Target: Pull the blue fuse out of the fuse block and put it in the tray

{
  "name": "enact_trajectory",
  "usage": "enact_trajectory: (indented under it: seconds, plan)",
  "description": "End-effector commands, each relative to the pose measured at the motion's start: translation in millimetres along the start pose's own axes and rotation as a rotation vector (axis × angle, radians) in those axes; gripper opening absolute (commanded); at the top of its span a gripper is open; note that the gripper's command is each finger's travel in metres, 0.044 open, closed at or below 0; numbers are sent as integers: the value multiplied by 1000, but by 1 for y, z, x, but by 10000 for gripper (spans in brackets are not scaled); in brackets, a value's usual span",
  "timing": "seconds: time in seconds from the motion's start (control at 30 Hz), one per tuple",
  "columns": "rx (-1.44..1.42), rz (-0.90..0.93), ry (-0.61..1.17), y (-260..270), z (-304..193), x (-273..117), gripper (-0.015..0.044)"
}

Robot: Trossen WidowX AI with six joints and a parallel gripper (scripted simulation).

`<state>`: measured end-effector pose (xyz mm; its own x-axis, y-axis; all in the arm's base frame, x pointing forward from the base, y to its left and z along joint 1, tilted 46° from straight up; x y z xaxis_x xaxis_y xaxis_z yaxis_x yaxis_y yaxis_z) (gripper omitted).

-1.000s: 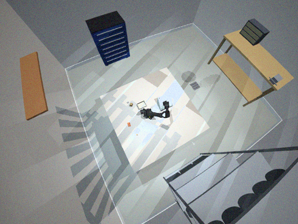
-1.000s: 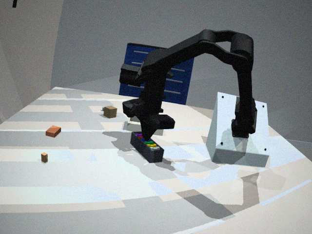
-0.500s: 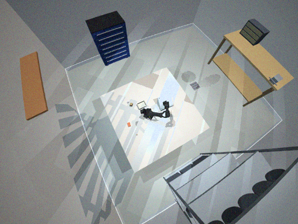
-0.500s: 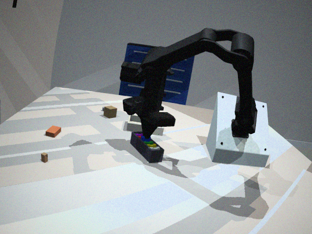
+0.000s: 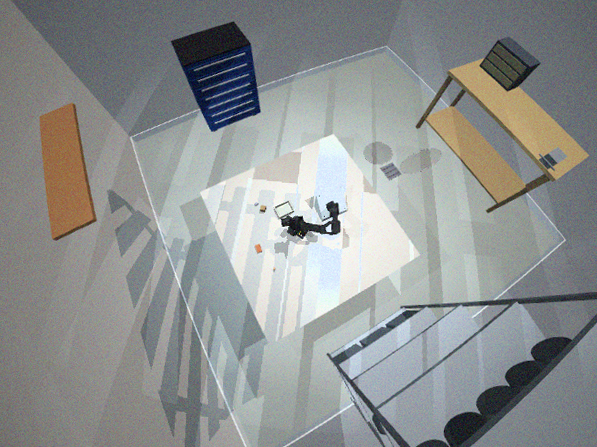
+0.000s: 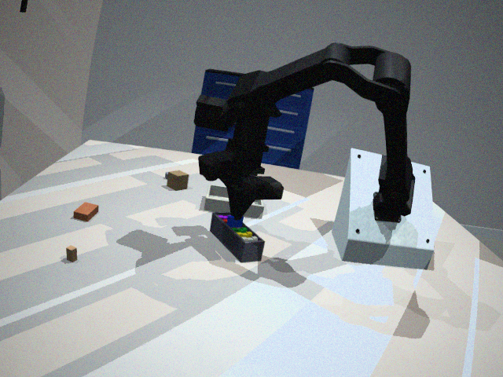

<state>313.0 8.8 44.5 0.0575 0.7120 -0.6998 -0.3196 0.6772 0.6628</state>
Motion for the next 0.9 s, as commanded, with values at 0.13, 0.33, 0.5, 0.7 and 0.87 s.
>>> enact_trajectory:
  seconds: [0.13,0.33,0.5,0.7,0.87]
  plan:
    - [-4,-4,1,0,0,-5,0]
    - [-4,-4,1,0,0,-8,0]
    - [-3,-4,1,0,0,-10,0]
    - [-3,-3,1,0,0,-13,0]
    - [-2,-3,1,0,0,-15,0]
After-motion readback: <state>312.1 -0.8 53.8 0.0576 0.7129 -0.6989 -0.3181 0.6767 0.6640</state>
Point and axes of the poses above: the point midway between the two fingers, 35 mm back from their tips, its own x axis out along the fingers, its own y axis across the jaws, z = x × y, the point moved 3 cm from there along -x, back along the fingers, and after that the axes turned 10 degrees about x, right-handed, at the moved point
